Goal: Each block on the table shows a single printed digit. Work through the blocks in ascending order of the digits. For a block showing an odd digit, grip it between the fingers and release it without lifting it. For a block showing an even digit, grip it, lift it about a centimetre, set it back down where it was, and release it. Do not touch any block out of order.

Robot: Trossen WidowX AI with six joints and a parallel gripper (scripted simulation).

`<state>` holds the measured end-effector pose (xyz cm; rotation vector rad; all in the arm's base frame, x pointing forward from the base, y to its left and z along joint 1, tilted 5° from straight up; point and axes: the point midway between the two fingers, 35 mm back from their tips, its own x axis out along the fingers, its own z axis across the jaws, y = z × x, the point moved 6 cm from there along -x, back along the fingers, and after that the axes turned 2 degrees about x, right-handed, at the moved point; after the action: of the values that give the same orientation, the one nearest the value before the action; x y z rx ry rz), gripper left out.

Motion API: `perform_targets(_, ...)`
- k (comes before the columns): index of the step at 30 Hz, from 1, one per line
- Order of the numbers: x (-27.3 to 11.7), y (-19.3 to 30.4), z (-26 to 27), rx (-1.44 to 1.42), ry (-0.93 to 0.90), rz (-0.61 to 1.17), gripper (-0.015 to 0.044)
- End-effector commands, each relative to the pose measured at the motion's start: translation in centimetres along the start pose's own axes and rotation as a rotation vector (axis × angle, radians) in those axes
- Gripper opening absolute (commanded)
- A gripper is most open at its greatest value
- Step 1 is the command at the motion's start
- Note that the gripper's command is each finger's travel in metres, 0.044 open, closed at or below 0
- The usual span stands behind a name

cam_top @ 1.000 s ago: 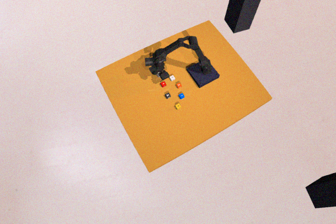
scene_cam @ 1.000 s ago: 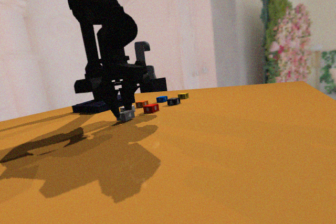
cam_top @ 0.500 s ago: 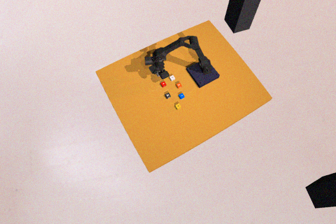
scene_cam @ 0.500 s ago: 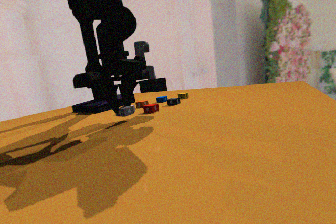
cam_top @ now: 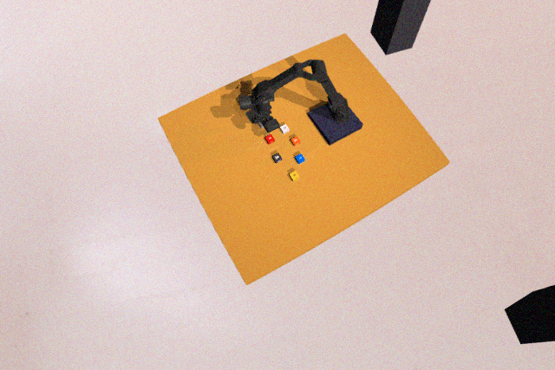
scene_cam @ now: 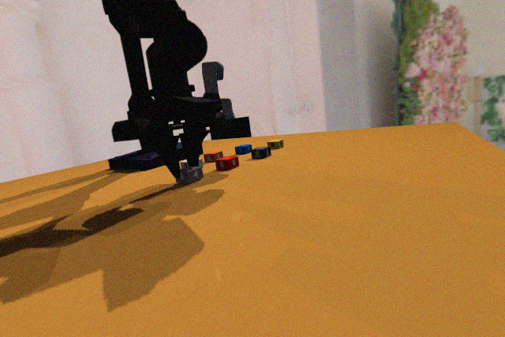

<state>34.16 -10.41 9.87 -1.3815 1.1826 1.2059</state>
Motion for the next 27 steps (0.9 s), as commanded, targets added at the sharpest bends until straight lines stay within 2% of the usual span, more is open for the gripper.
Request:
perform_targets(1, 0.2, 0.0, 0.0, -0.003, -0.003, -0.001, 0.0120)
perform_targets(6, 0.2, 0.0, 0.0, -0.003, -0.003, -0.001, 0.0120)
perform_targets(17, 0.2, 0.0, 0.0, -0.003, -0.003, -0.001, 0.0400)
perform_targets(21, -0.1, 0.0, 0.0, -0.003, -0.003, -0.001, 0.0400)
perform_targets(24, -3.1, 0.0, 0.0, -0.003, -0.004, -0.001, 0.0400)
perform_targets(27, -3.4, 0.0, 0.0, -0.003, -0.004, -0.001, 0.0400)
